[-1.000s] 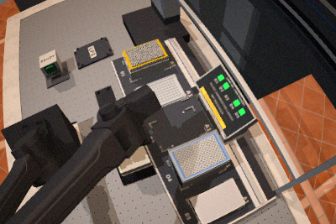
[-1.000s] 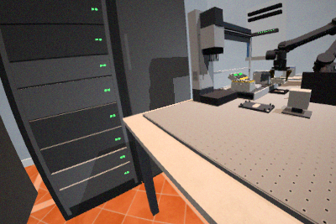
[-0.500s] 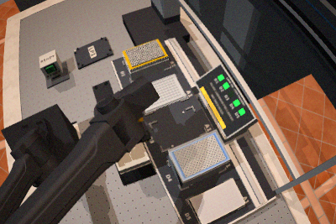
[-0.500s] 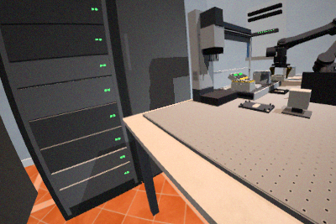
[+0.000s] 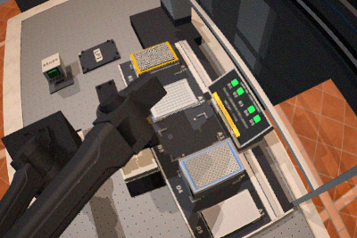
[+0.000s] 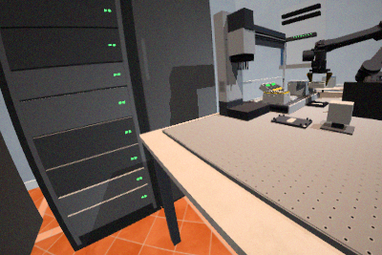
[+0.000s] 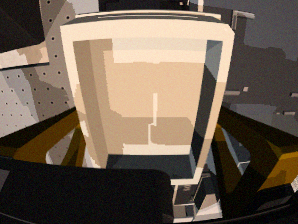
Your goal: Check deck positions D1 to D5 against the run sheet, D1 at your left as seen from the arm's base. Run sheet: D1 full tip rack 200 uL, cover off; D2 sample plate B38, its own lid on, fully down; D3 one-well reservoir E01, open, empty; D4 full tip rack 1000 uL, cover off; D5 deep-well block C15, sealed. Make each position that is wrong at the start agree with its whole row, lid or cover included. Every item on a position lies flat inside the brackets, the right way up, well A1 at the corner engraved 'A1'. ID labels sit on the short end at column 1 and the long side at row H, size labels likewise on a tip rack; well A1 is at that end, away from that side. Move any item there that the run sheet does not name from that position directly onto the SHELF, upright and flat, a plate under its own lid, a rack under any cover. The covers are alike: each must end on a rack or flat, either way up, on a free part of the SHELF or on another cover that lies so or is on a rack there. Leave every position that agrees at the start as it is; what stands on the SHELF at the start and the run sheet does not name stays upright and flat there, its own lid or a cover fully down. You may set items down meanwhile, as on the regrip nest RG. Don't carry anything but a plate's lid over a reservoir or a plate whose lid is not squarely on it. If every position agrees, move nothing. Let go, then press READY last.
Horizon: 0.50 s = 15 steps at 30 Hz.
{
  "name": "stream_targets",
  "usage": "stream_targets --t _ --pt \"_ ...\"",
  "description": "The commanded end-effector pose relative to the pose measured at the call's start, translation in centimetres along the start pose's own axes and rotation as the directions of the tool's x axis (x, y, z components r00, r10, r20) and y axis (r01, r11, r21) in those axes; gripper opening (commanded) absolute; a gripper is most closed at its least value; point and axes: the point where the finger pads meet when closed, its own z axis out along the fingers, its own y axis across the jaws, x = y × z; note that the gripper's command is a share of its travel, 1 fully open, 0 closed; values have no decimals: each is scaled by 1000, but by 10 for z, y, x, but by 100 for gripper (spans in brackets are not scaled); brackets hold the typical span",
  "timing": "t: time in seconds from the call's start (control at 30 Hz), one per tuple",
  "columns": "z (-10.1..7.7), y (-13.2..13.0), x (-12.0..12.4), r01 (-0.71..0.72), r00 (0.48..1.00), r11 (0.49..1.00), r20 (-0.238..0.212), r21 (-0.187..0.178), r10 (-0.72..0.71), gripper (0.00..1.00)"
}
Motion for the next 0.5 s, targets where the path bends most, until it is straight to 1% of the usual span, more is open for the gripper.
stream_targets --t 0.0,0.1,0.17,0.2,0.23,0.27,0.47 --pt "-21 -13 5 -42 999 999 13 31 42 0" --pt "-26 -13 5 -43 999 999 14 32 43 0" --pt "-26 -13 5 -43 999 999 14 32 43 0" --pt "-20 -2 2 -23 1000 1000 4 14 23 0" --pt "-27 -10 4 -38 999 999 12 27 38 0" --pt "-31 -13 5 -43 999 999 15 32 42 0" --pt "-41 -13 4 -42 999 999 16 31 41 0"
